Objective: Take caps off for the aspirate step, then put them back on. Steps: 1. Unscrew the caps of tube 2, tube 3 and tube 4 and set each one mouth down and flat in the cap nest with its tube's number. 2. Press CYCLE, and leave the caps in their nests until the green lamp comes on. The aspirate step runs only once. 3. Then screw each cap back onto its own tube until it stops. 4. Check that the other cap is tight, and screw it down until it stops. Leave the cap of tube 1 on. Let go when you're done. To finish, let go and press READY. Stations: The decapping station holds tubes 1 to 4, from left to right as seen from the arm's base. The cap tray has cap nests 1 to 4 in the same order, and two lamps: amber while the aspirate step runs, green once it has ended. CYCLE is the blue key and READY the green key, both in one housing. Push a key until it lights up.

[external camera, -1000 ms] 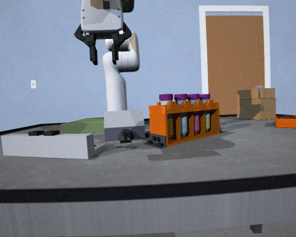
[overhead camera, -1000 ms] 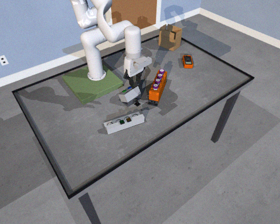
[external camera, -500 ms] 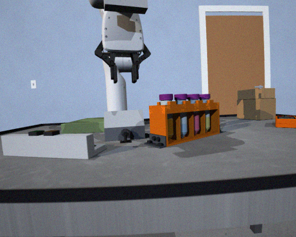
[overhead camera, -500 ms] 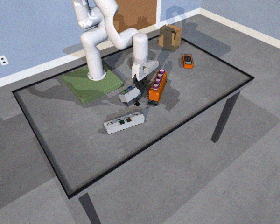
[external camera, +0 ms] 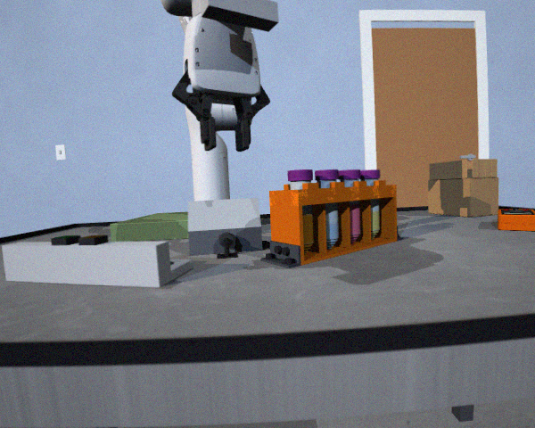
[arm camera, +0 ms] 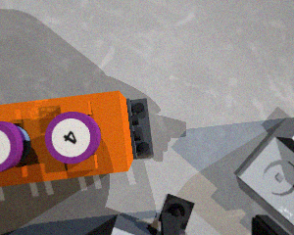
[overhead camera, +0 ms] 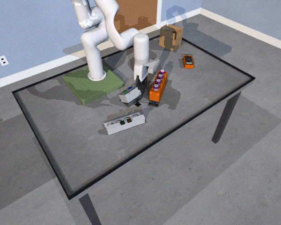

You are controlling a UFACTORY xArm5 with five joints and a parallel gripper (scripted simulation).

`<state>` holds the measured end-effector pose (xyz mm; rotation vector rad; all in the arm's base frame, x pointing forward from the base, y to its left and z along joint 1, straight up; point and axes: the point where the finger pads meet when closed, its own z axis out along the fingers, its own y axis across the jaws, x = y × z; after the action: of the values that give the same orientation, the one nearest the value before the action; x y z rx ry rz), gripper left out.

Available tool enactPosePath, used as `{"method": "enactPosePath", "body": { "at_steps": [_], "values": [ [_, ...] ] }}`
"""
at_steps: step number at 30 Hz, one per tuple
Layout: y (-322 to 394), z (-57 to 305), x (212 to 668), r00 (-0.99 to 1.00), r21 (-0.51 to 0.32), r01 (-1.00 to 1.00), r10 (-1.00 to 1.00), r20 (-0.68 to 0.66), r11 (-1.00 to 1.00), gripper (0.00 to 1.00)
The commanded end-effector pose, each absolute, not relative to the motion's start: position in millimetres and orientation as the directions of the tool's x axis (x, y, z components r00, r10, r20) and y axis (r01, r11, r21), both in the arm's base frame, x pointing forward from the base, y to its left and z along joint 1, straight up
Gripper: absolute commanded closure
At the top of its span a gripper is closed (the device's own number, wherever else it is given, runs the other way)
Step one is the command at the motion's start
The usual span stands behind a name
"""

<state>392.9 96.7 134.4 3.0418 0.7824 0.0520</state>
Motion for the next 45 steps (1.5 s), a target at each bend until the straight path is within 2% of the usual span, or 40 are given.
{"method": "enactPosePath", "body": {
  "at_steps": [1, 13, 45],
  "values": [
    [97.0, 135.6, 394.0, 0.840, 0.009, 0.542, 0.542, 0.034, -0.840, 0.54],
    [97.0, 135.6, 394.0, 0.715, 0.011, 0.698, 0.698, 0.030, -0.716, 0.54],
    [97.0, 135.6, 394.0, 0.325, 0.014, 0.946, 0.946, 0.019, -0.325, 0.54]
  ]
}}
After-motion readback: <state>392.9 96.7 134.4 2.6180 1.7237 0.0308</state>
